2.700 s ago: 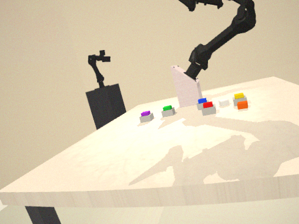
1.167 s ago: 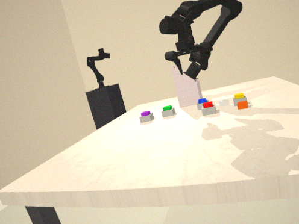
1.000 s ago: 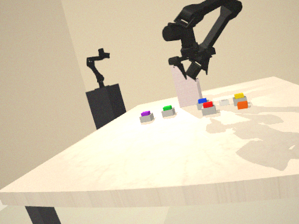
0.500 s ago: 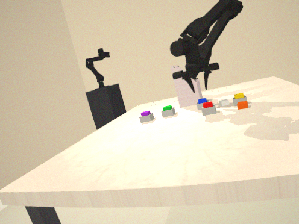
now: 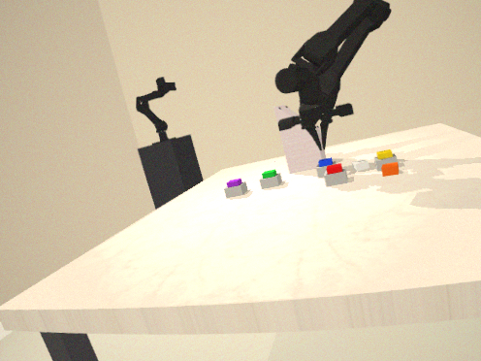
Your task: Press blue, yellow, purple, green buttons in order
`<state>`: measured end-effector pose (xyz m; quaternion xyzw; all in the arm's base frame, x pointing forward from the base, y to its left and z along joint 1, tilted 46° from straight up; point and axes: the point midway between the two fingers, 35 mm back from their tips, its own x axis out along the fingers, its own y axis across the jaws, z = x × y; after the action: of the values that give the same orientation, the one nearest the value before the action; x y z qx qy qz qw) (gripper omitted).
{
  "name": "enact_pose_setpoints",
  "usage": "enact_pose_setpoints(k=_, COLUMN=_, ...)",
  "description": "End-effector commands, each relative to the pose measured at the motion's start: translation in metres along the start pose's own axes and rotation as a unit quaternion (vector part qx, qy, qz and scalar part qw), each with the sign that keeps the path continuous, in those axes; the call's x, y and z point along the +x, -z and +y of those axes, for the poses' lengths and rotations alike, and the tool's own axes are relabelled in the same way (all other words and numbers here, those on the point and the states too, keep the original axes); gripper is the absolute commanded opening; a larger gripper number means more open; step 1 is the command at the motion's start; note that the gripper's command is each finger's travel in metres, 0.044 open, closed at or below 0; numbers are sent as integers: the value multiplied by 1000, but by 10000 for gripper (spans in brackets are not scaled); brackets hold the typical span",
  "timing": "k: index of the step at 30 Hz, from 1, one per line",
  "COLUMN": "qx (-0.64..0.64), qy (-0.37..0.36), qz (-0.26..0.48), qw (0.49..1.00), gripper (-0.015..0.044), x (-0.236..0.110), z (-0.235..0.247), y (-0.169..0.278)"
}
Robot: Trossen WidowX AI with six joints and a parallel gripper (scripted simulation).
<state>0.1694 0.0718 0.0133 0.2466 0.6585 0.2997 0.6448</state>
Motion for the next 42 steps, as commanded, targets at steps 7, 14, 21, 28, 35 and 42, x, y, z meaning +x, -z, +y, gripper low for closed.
enact_pose_setpoints(k=7, qx=2, qy=-1, qz=-1, qw=1000, gripper=20, x=12, z=0, y=-1)
enact_pose_setpoints(k=14, qx=2, qy=-1, qz=-1, qw=1000, gripper=20, x=23, z=0, y=-1)
enact_pose_setpoints(k=21, qx=2, qy=-2, qz=-1, qw=1000, gripper=20, x=34, z=1, y=0)
enact_pose_setpoints(k=28, qx=2, qy=-2, qz=-1, qw=1000, gripper=20, x=35, z=1, y=0)
enact_pose_setpoints(k=35, qx=2, qy=-2, qz=-1, qw=1000, gripper=20, x=35, z=1, y=0)
enact_pose_setpoints(k=42, qx=0, qy=0, qz=-2, qw=1000, gripper=20, x=27, z=0, y=-1)
